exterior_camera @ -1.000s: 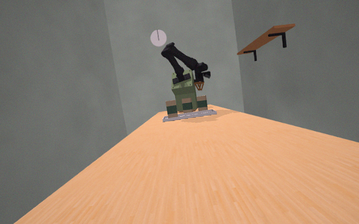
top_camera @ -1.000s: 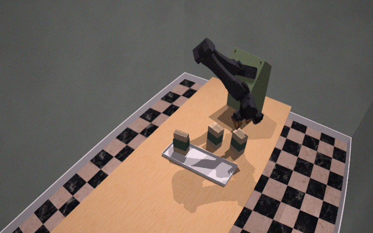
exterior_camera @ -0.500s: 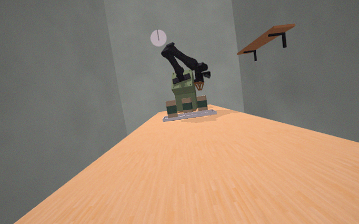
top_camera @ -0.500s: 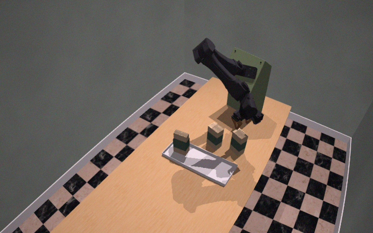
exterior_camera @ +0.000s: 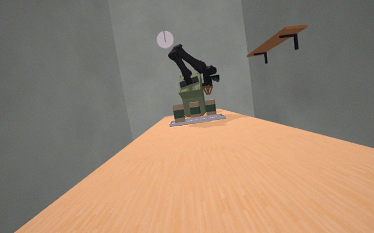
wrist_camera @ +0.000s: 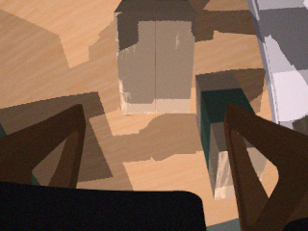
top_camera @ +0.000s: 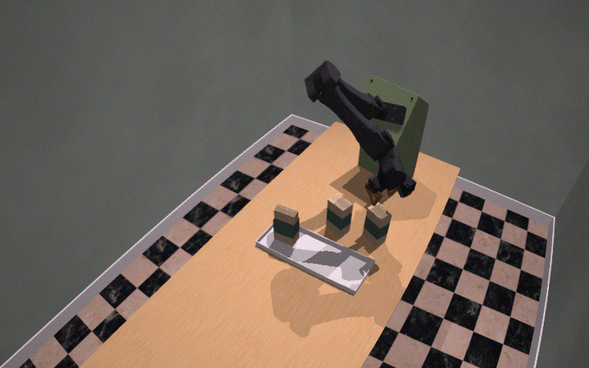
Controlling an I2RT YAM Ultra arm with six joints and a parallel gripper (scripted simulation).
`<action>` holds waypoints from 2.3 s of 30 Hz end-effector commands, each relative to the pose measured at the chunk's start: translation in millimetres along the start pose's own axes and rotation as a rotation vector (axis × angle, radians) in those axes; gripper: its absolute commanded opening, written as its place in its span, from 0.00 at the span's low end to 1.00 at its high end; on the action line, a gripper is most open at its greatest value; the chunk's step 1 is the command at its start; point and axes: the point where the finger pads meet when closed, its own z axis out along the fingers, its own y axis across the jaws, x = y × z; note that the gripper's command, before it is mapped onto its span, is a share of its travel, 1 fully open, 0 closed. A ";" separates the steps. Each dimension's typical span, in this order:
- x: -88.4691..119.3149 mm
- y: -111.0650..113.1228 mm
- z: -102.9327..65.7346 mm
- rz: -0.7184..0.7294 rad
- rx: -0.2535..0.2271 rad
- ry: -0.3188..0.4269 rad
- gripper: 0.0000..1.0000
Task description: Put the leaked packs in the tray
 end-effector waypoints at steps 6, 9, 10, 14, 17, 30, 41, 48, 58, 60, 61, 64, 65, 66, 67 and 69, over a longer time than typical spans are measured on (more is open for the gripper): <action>1.9 7.8 34.9 -0.018 -0.012 -0.004 0.79; 1.9 7.8 37.3 -0.018 -0.012 -0.004 0.79; -2.2 7.4 34.8 -0.019 -0.009 -0.020 0.79; -6.6 -0.6 32.8 0.000 0.004 -0.033 0.79; -6.7 -0.7 32.8 0.000 0.004 -0.033 0.79; -6.7 -0.7 32.7 0.000 0.004 -0.034 0.79; -6.8 -0.7 32.7 0.000 0.004 -0.034 0.79; -7.7 -0.5 32.9 0.000 0.004 -0.034 0.79; -17.5 -6.7 29.9 0.019 0.012 -0.050 0.79; -17.5 -6.7 29.9 0.019 0.012 -0.050 0.79; -17.5 -6.7 29.9 0.019 0.012 -0.050 0.79; -17.5 -6.7 29.9 0.019 0.012 -0.050 0.79; -17.7 -6.6 30.2 0.019 0.012 -0.050 0.79; -18.1 -6.2 30.9 0.018 0.012 -0.051 0.79; -18.0 -4.9 32.2 0.014 0.010 -0.048 0.79; -15.6 -3.6 36.2 0.005 0.007 -0.038 0.79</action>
